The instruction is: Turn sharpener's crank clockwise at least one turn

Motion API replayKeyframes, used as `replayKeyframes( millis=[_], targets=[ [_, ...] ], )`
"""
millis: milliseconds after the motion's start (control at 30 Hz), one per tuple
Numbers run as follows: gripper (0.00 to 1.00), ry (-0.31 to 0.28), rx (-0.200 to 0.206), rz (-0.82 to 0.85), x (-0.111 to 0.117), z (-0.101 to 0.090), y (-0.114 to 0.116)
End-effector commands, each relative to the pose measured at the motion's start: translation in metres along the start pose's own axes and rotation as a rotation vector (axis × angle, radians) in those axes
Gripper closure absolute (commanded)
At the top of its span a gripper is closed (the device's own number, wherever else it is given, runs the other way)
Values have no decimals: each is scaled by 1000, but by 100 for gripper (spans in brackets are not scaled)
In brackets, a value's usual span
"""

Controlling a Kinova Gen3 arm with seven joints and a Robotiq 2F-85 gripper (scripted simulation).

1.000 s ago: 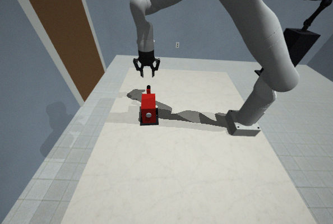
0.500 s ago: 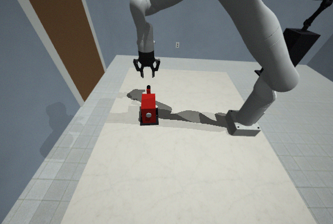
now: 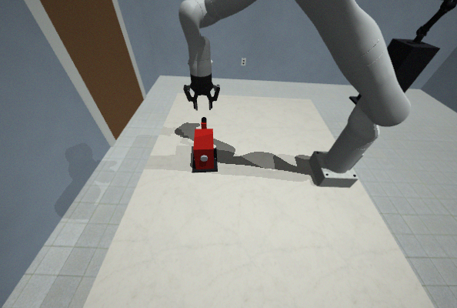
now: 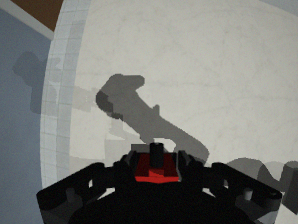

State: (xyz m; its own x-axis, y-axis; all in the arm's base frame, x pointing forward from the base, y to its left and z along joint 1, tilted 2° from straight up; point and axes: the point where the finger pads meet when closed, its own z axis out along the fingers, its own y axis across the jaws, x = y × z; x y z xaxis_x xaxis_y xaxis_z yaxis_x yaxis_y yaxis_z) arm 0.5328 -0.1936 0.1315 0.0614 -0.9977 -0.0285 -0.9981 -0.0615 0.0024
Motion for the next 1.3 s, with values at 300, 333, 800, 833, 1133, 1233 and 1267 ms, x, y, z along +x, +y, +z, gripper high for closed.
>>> replayKeyframes(
  millis=[300, 333, 800, 833, 1133, 1233, 1267],
  targets=[
    [47, -3, 6, -2, 0, 17, -2],
    [47, -3, 6, -2, 0, 18, -2],
    [47, -3, 5, -4, 0, 28, -2],
    [47, -3, 5, -4, 0, 29, -2],
    [47, -3, 5, -4, 0, 30, -2],
    [47, -3, 5, -4, 0, 30, -2],
    [47, -3, 5, -4, 0, 30, -2]
  ],
)
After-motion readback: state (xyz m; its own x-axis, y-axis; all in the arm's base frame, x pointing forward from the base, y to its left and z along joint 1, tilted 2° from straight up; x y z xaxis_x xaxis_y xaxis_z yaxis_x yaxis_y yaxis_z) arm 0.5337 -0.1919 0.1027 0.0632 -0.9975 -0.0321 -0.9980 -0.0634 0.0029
